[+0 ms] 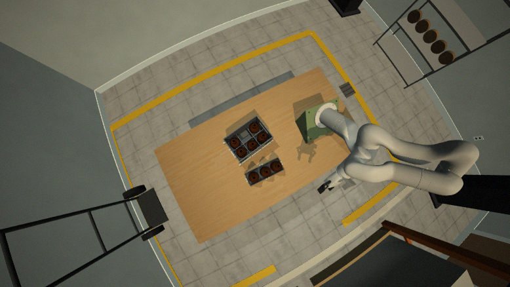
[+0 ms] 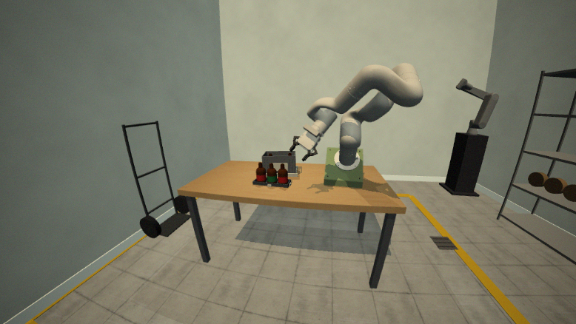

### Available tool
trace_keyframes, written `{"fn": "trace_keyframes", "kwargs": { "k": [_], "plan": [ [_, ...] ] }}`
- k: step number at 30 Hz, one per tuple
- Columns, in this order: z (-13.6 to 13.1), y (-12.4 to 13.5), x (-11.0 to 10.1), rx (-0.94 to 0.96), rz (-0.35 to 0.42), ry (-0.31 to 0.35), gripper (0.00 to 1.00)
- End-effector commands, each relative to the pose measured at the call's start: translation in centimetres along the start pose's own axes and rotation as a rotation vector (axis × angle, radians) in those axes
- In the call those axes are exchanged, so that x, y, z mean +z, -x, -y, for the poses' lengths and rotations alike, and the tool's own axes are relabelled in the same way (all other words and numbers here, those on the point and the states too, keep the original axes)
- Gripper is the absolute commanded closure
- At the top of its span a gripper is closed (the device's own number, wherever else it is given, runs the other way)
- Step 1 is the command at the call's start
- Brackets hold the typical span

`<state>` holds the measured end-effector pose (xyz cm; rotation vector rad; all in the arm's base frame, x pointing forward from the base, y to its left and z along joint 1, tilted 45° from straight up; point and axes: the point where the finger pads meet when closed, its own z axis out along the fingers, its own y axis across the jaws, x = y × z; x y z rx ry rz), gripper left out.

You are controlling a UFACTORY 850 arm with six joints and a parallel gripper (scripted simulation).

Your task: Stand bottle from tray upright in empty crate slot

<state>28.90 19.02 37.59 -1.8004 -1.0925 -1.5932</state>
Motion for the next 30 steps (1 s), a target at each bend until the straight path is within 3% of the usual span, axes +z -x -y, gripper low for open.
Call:
{"fn": "trace_keyframes", "kwargs": {
  "k": [1, 21, 25, 29, 30],
  "plan": [
    [0.0, -0.1, 0.0, -0.001, -0.001, 0.0, 0.0],
    [-0.4, -0.1, 0.1, -0.012, 0.005, -0.003, 0.0],
    [-2.4, -0.3, 0.9, -0.075, 0.039, -0.027, 0.0],
    [-7.1, 0.2, 2.5, -0.206, 0.105, -0.086, 0.0],
    [-7.1, 0.2, 2.5, -0.206, 0.105, -0.086, 0.0]
  ]
}}
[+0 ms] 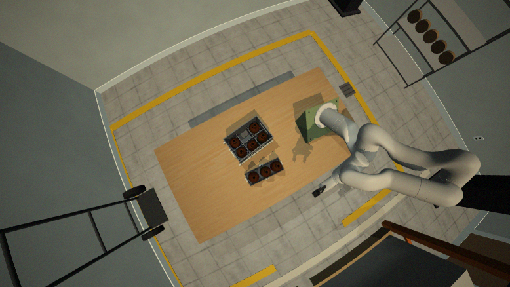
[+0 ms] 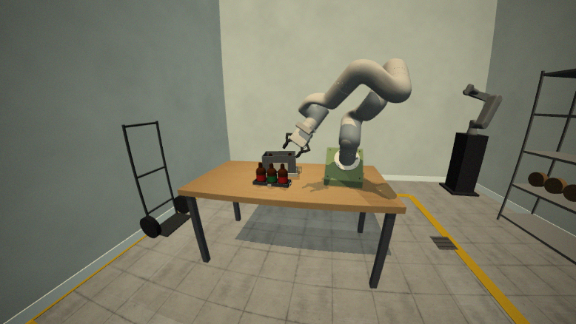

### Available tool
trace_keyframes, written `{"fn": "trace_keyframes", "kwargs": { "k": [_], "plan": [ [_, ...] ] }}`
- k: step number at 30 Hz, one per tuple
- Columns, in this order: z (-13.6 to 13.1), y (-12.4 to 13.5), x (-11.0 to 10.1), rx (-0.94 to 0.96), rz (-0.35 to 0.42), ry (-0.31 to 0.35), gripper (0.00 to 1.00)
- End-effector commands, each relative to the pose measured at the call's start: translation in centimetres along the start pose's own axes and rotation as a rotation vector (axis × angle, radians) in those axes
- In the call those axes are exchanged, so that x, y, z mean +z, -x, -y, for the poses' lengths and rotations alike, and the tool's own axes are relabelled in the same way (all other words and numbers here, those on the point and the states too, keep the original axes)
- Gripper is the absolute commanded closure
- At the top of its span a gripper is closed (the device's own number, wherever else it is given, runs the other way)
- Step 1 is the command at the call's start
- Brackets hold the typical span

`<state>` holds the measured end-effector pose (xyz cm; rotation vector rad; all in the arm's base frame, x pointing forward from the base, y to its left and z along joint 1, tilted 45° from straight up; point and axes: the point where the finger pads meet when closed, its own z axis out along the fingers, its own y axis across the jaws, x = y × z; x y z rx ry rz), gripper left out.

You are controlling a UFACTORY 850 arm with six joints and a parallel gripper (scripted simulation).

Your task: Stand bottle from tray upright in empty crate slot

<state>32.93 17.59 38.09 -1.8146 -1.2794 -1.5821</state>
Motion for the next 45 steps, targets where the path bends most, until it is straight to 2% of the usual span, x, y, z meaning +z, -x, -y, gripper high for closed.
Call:
{"fn": "trace_keyframes", "kwargs": {
  "k": [1, 4, 6, 8, 9, 10, 11, 12, 13, 15, 16, 17, 18, 21, 23, 25, 26, 27, 28, 29, 30, 31, 34, 35, 36, 38, 40, 41, 43, 45],
  "plan": [
    [-4.5, 1.2, 1.9, -0.125, 0.049, -0.074, 0.0],
    [-4.5, 1.2, 1.9, -0.125, 0.049, -0.074, 0.0],
    [-8.1, 3.1, 2.8, -0.219, 0.087, -0.125, 0.0],
    [-8.1, 3.1, 2.8, -0.219, 0.087, -0.125, 0.0],
    [-10.0, 4.5, 3.2, -0.27, 0.105, -0.154, 0.0],
    [-10.0, 4.5, 3.2, -0.27, 0.105, -0.154, 0.0],
    [-12.0, 6.2, 3.6, -0.322, 0.122, -0.186, 0.0],
    [-12.0, 6.2, 3.6, -0.322, 0.122, -0.186, 0.0],
    [-14.0, 8.1, 3.8, -0.375, 0.138, -0.22, 0.0],
    [-14.0, 8.1, 3.8, -0.375, 0.138, -0.22, 0.0],
    [-15.9, 10.4, 4.1, -0.428, 0.151, -0.257, 0.0],
    [-15.9, 10.4, 4.1, -0.428, 0.151, -0.257, 0.0],
    [-17.6, 12.8, 4.1, -0.482, 0.161, -0.294, 0.0],
    [-17.8, 12.9, 4.2, -0.482, 0.161, -0.294, 0.0],
    [-20.5, 18.0, 4.0, -0.586, 0.174, -0.372, 0.0],
    [-21.0, 18.6, 4.1, -0.586, 0.174, -0.372, 0.0],
    [-21.5, 20.4, 3.8, -0.636, 0.177, -0.412, 0.0],
    [-22.3, 21.7, 3.9, -0.636, 0.177, -0.412, 0.0],
    [-22.3, 21.7, 3.9, -0.636, 0.177, -0.412, 0.0],
    [-23.2, 24.5, 3.6, -0.683, 0.176, -0.45, 0.0],
    [-23.4, 24.8, 3.6, -0.683, 0.176, -0.45, 0.0],
    [-23.8, 27.1, 3.2, -0.729, 0.173, -0.488, 0.0],
    [-24.9, 31.1, 2.8, -0.771, 0.168, -0.523, 0.0],
    [-24.9, 32.7, 2.4, -0.81, 0.161, -0.557, 0.0],
    [-25.3, 34.1, 2.3, -0.81, 0.161, -0.557, 0.0],
    [-25.3, 34.1, 2.3, -0.81, 0.161, -0.557, 0.0],
    [-25.7, 39.5, 1.4, -0.879, 0.145, -0.616, 0.0],
    [-25.7, 39.5, 1.4, -0.879, 0.145, -0.616, 0.0],
    [-25.7, 41.8, 0.9, -0.907, 0.136, -0.641, 0.0],
    [-25.4, 45.6, 0.2, -0.954, 0.119, -0.682, 0.0]
  ]
}}
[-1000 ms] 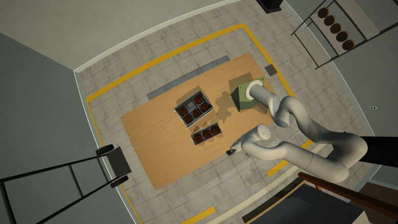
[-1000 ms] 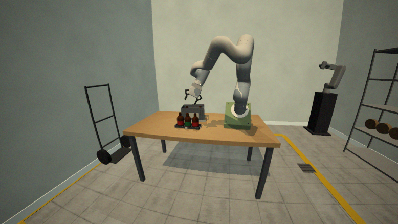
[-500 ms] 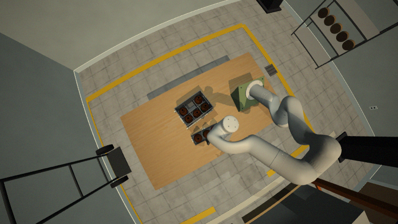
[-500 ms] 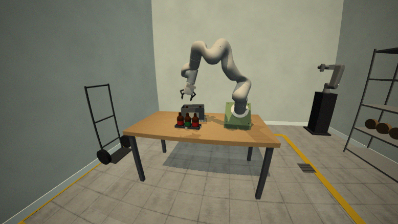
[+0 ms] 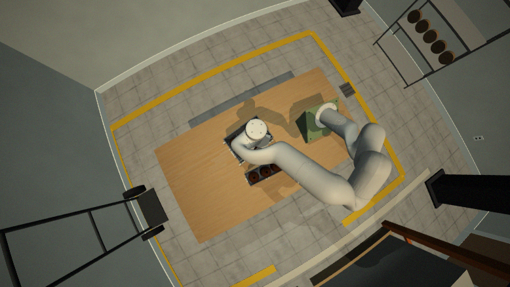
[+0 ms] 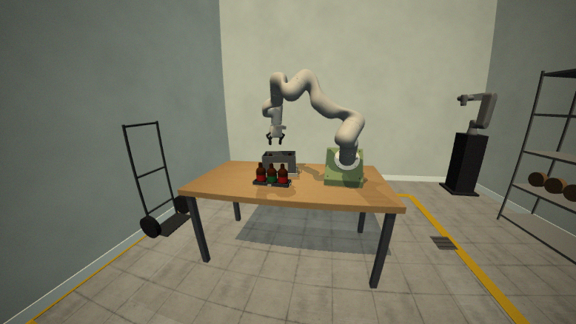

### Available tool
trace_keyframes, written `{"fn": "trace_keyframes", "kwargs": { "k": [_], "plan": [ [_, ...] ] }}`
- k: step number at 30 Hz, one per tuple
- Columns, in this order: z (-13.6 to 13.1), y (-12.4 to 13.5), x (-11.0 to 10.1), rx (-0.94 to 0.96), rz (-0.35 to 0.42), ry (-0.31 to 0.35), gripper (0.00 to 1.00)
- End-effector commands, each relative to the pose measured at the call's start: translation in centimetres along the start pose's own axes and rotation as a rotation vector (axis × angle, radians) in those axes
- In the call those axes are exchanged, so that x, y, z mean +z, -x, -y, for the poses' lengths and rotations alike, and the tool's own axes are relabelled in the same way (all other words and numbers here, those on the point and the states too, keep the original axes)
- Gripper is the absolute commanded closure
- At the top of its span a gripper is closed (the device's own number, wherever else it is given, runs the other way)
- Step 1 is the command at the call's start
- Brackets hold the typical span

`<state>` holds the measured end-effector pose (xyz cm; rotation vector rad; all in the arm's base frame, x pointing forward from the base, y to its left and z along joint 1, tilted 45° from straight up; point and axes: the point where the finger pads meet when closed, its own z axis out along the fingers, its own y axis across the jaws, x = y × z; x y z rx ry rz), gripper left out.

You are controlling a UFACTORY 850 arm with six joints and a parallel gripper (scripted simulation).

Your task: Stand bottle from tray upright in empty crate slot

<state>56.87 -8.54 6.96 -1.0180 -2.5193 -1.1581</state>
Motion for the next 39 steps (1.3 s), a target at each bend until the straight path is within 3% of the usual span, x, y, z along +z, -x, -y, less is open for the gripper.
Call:
{"fn": "trace_keyframes", "kwargs": {
  "k": [1, 5, 11, 12, 39],
  "plan": [
    [5.2, 4.5, 1.6, -0.1, -0.04, -0.054, 0.0],
    [8.0, 6.2, 2.4, -0.144, -0.054, -0.076, 0.0],
    [8.3, 6.3, 2.5, -0.148, -0.056, -0.078, 0.0],
    [8.3, 6.3, 2.5, -0.148, -0.056, -0.078, 1.0],
    [8.3, 6.3, 2.5, -0.148, -0.056, -0.078, 1.0]
  ]
}}
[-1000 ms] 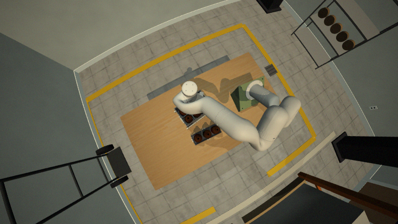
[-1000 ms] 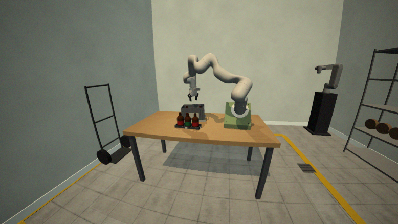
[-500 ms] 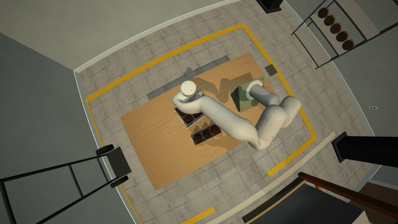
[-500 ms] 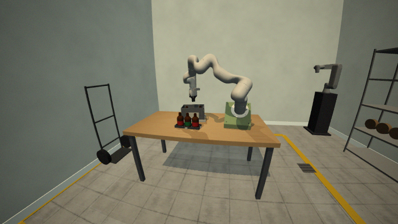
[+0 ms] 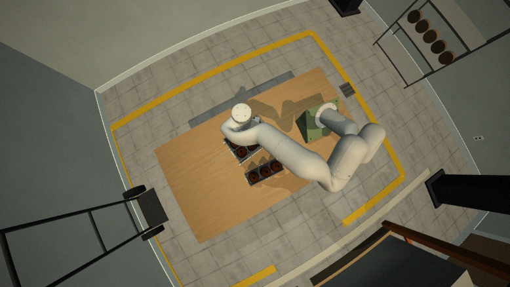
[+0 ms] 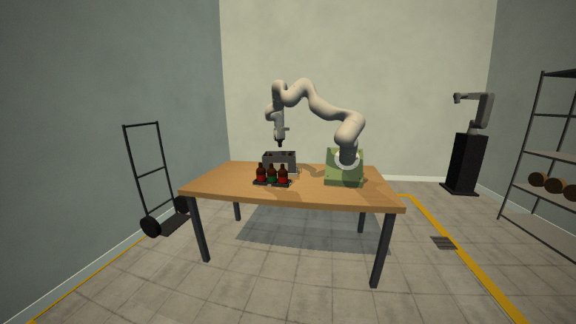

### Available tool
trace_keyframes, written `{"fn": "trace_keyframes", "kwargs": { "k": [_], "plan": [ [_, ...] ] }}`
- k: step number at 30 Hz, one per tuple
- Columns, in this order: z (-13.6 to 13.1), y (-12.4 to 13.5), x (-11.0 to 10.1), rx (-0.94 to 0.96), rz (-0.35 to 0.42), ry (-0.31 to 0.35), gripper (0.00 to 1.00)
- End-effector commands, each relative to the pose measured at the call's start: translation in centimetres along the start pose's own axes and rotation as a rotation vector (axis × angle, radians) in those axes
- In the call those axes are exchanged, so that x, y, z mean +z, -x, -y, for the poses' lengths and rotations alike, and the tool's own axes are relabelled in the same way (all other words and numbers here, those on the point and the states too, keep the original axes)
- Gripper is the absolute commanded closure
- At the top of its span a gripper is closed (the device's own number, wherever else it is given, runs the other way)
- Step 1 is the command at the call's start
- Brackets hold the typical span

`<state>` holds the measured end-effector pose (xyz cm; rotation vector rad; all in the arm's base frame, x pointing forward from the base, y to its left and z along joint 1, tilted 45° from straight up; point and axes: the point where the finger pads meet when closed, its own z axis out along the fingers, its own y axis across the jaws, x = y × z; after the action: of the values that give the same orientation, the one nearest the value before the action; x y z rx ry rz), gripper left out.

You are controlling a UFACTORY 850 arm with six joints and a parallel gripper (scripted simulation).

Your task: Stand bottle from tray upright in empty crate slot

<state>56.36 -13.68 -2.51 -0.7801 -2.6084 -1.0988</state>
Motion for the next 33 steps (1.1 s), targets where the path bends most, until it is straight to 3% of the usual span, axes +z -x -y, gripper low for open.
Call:
{"fn": "trace_keyframes", "kwargs": {
  "k": [1, 8, 11, 19, 20, 22, 23, 27, 33],
  "plan": [
    [0.0, 0.1, -0.1, -0.001, 0.002, 0.0, 1.0],
    [-0.8, -0.3, -0.2, 0.005, 0.002, -0.001, 1.0],
    [-6.8, -3.3, -0.6, 0.056, 0.005, -0.005, 1.0],
    [-15.4, -11.1, -0.1, 0.192, 0.001, 0.001, 1.0],
    [-16.5, -12.1, -0.1, 0.192, 0.001, 0.001, 0.35],
    [-16.5, -12.1, -0.1, 0.192, 0.001, 0.001, 0.35],
    [-19.7, -15.0, 0.0, 0.192, 0.001, 0.001, 0.35],
    [-22.7, -17.7, -0.1, 0.192, 0.001, 0.001, 0.35],
    [-22.9, -17.8, -0.1, 0.192, 0.001, 0.001, 0.35]
  ]
}}
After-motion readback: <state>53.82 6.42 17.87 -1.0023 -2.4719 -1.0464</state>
